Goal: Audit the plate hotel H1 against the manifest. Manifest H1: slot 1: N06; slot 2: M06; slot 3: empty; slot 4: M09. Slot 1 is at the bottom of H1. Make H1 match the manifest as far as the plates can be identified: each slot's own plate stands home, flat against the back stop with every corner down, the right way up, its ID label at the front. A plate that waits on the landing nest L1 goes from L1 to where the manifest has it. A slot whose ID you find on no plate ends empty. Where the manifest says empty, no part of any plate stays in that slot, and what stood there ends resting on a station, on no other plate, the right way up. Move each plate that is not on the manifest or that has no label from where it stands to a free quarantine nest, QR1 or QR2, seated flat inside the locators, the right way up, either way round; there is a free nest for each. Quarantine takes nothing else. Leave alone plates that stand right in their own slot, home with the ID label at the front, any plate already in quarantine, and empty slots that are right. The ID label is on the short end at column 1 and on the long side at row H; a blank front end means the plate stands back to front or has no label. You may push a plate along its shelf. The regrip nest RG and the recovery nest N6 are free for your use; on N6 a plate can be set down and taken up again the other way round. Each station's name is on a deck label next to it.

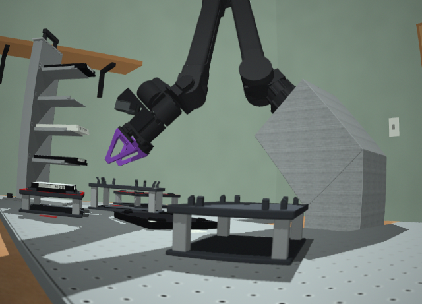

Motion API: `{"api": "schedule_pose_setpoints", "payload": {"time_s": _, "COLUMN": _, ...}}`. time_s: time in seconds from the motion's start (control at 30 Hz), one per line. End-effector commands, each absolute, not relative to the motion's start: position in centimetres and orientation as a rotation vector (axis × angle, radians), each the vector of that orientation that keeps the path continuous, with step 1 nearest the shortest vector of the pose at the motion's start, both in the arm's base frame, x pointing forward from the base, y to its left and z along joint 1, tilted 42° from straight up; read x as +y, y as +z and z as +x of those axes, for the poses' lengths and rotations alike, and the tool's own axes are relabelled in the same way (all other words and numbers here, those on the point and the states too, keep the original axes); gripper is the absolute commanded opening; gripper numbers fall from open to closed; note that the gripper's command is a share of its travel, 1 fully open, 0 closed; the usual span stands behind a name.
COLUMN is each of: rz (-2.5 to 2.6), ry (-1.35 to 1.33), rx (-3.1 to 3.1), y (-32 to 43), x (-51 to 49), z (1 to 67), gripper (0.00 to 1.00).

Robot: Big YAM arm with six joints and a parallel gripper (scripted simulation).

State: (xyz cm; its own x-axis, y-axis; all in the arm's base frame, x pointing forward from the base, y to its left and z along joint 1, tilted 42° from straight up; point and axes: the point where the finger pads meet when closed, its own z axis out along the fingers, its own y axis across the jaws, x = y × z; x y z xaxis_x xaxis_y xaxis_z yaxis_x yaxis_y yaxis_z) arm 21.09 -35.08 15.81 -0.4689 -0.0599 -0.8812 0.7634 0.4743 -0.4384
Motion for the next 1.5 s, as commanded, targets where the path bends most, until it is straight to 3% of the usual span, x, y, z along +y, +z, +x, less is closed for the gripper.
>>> {"api": "schedule_pose_setpoints", "payload": {"time_s": 0.0, "rz": 0.557, "ry": -1.128, "rx": 1.769, "y": 17.0, "x": -35.5, "z": 22.3, "gripper": 1.0}}
{"api": "schedule_pose_setpoints", "payload": {"time_s": 1.47, "rz": 0.579, "ry": -1.124, "rx": 1.771, "y": 18.1, "x": -37.0, "z": 23.4, "gripper": 1.0}}
